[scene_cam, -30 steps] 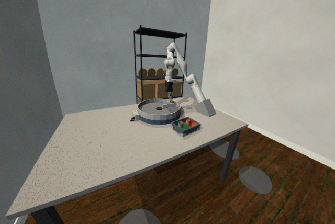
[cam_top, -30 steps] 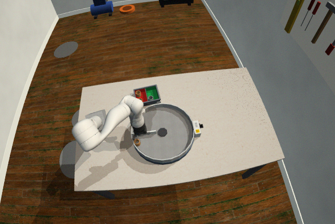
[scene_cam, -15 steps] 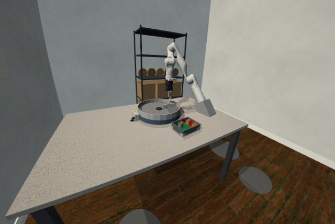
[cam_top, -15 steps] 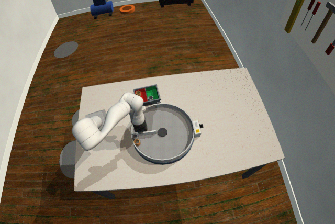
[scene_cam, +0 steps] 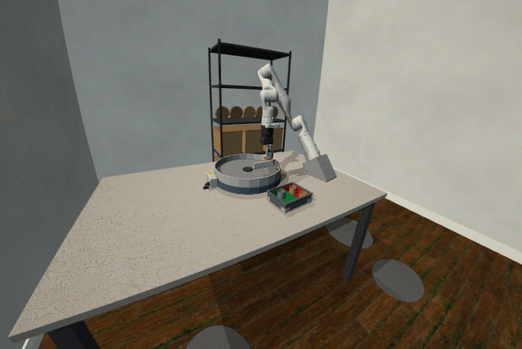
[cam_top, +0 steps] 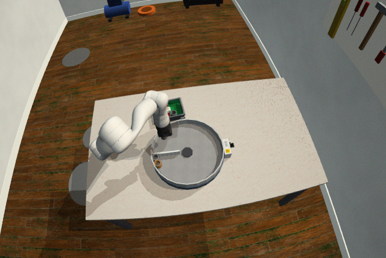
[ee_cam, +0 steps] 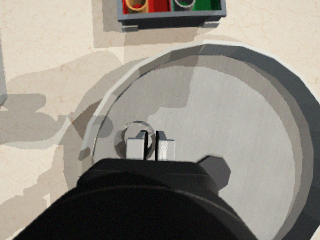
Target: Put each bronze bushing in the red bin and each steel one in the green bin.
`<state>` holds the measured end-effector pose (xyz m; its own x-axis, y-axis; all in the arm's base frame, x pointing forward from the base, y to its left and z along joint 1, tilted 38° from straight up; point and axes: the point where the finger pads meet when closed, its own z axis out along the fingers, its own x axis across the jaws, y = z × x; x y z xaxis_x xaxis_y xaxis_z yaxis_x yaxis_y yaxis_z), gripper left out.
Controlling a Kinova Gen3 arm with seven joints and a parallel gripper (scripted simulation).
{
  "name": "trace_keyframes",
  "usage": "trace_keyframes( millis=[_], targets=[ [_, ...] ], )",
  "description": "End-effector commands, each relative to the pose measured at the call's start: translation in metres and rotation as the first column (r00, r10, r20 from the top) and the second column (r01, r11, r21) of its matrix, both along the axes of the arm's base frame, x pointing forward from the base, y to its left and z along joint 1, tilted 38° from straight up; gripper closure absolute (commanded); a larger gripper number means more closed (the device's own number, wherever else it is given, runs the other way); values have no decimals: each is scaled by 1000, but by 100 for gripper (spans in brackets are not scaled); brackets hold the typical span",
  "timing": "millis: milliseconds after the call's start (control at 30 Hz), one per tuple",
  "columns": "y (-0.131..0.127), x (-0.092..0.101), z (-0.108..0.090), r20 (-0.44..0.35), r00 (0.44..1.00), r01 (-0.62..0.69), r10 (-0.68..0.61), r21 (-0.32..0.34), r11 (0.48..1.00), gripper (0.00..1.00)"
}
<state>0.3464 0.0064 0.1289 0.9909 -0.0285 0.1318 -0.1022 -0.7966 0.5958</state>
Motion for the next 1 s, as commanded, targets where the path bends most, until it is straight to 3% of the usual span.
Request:
trace_keyframes(
  millis=[0, 167, 267, 367, 533, 733, 867, 967],
  targets=[
    [14, 2, -14, -13, 1000, -6, 6, -3, 1000, 100],
    [32, 9, -27, -14, 1000, -6, 6, -3, 1000, 100],
    [59, 20, -47, -14, 1000, -7, 7, -3, 1000, 100],
    [59, 20, -47, -14, 1000, -7, 7, -3, 1000, 100],
    [105, 37, -79, -15, 1000, -7, 7, -3, 1000, 100],
    [114, 40, -86, -15, 1000, -7, 7, -3, 1000, 100],
    [150, 54, -112, -16, 1000, -8, 8, -3, 1000, 100],
    [150, 54, -112, -16, 1000, -8, 8, -3, 1000, 100]
  ],
)
